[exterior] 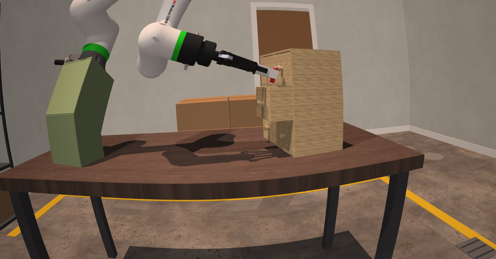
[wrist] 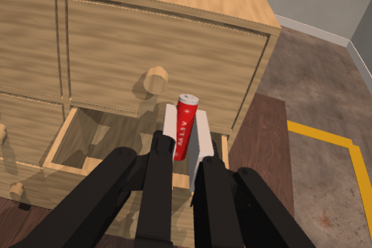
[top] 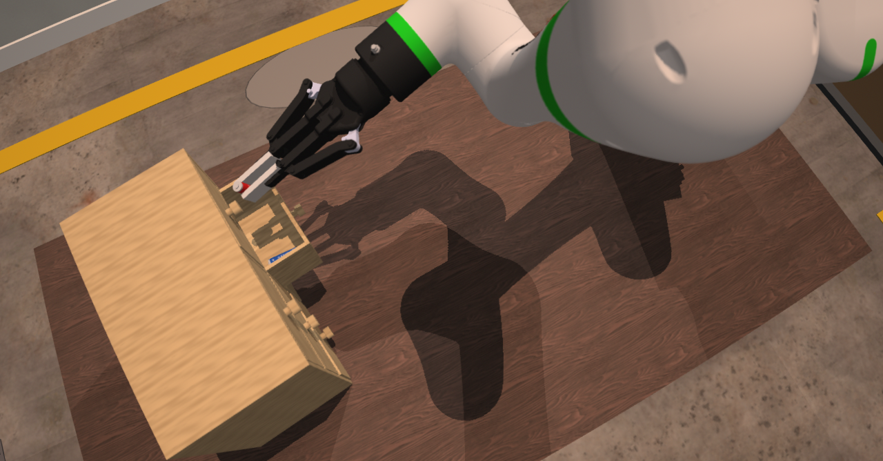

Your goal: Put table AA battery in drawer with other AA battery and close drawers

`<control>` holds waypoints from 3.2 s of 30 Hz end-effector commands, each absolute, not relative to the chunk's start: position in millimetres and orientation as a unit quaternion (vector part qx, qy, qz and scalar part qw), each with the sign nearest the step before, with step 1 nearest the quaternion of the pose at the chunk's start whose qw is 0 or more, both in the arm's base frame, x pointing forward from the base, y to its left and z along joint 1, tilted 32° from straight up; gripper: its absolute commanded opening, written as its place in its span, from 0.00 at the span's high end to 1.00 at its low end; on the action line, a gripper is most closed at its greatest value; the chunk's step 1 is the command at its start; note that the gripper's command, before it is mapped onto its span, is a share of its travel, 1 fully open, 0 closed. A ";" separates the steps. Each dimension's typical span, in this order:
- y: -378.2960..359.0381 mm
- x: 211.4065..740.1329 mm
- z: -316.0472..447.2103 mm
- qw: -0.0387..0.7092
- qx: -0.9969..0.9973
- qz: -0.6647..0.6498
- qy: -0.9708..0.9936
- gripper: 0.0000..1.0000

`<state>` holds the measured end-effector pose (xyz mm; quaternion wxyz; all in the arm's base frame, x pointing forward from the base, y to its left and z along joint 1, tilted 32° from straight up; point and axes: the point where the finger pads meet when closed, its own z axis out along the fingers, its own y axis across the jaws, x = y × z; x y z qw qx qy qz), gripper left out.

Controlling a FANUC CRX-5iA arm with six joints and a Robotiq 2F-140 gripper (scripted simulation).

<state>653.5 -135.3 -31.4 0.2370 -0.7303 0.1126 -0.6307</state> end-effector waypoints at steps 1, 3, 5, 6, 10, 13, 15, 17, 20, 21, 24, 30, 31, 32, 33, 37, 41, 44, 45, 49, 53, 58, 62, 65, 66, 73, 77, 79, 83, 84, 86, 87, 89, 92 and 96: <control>-135.1 656.6 -30.6 0.237 -0.730 -0.631 0.112 0.94; -135.1 656.6 -30.6 0.237 -0.730 -0.631 0.112 0.94; -135.1 657.7 -30.4 0.237 -0.730 -0.631 0.112 0.94; -135.1 658.0 -30.3 0.237 -0.730 -0.631 0.112 0.94; -135.1 658.5 -30.2 0.237 -0.730 -0.631 0.112 0.94; -135.1 658.5 -30.2 0.237 -0.730 -0.631 0.112 0.94; -135.1 658.5 -30.2 0.237 -0.730 -0.631 0.112 0.94; -135.1 658.5 -30.2 0.237 -0.730 -0.631 0.112 0.94; -135.1 658.5 -30.2 0.237 -0.730 -0.631 0.112 0.94; -135.1 658.5 -30.2 0.237 -0.730 -0.631 0.112 0.94; -135.1 658.5 -30.2 0.237 -0.730 -0.631 0.112 0.94; -135.1 658.5 -30.2 0.237 -0.730 -0.631 0.112 0.94; -135.1 658.5 -30.2 0.237 -0.730 -0.631 0.112 0.94; -135.1 658.5 -30.2 0.237 -0.730 -0.631 0.112 0.92; -135.1 658.5 -30.2 0.237 -0.730 -0.631 0.112 0.92; -135.1 658.5 -30.2 0.237 -0.730 -0.631 0.112 0.90; -135.1 658.5 -30.2 0.237 -0.730 -0.631 0.112 0.85; -135.1 658.5 -30.2 0.237 -0.730 -0.631 0.112 0.00; -135.1 658.5 -30.2 0.237 -0.730 -0.631 0.112 0.00; -135.1 658.5 -30.2 0.237 -0.730 -0.631 0.112 0.00; -135.1 658.5 -30.2 0.237 -0.730 -0.631 0.112 0.00; -135.1 658.4 -30.2 0.237 -0.730 -0.631 0.112 0.00; -135.3 655.7 -30.6 0.237 -0.730 -0.631 0.112 0.00; -135.6 649.8 -31.6 0.237 -0.730 -0.631 0.112 0.00; -135.8 646.9 -32.1 0.237 -0.730 -0.631 0.112 0.00; -137.2 624.9 -35.7 0.237 -0.730 -0.631 0.112 0.00; -138.9 598.3 -40.1 0.237 -0.730 -0.631 0.112 0.00; -139.8 583.3 -42.5 0.237 -0.730 -0.631 0.112 0.00; -141.6 556.1 -47.0 0.237 -0.730 -0.631 0.112 0.00; -142.0 550.0 -48.0 0.237 -0.730 -0.631 0.112 0.00; -142.7 538.7 -49.8 0.237 -0.730 -0.631 0.112 0.00; -142.7 538.7 -49.8 0.237 -0.730 -0.631 0.112 0.00; -143.0 533.5 -50.7 0.237 -0.730 -0.631 0.112 0.00; -143.9 519.9 -52.9 0.237 -0.730 -0.631 0.112 0.00; -144.8 505.7 -55.2 0.237 -0.730 -0.631 0.112 0.00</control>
